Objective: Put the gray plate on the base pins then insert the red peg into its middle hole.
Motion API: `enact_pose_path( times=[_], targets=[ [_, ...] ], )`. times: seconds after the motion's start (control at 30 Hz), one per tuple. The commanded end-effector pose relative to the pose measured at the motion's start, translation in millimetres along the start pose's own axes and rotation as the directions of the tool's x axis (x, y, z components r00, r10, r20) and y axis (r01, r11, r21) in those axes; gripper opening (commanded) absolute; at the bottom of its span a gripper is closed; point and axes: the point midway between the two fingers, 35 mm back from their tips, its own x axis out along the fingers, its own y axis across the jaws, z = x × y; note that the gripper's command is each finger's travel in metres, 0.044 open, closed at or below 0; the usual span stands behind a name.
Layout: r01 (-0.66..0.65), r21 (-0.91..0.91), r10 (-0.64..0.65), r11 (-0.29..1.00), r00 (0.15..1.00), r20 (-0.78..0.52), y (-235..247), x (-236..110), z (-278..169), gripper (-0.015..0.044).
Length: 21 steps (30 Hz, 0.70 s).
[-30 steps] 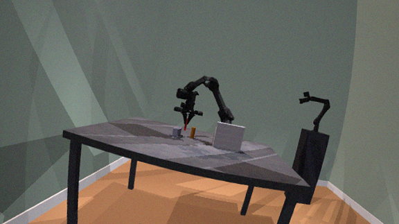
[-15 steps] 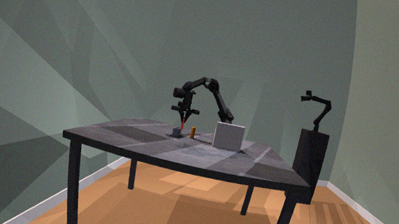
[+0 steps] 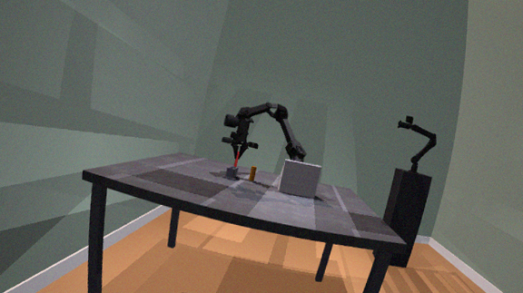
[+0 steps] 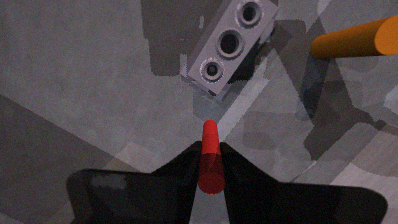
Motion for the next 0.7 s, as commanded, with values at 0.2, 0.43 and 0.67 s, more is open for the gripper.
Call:
enact_pose_path(
  times=[0.2,0.43,0.67],
  targets=[
    [0.003,0.003,-0.003,1.000,1.000,0.011,-2.5,0.0,32.2,0.0000],
    [0.007,0.004,-0.007,1.000,1.000,0.019,-6.5,0.0,54.2,0.0000],
    [0.013,0.005,-0.013,1.000,0.999,0.029,-12.1,0.1,76.0,0.0000]
  ],
)
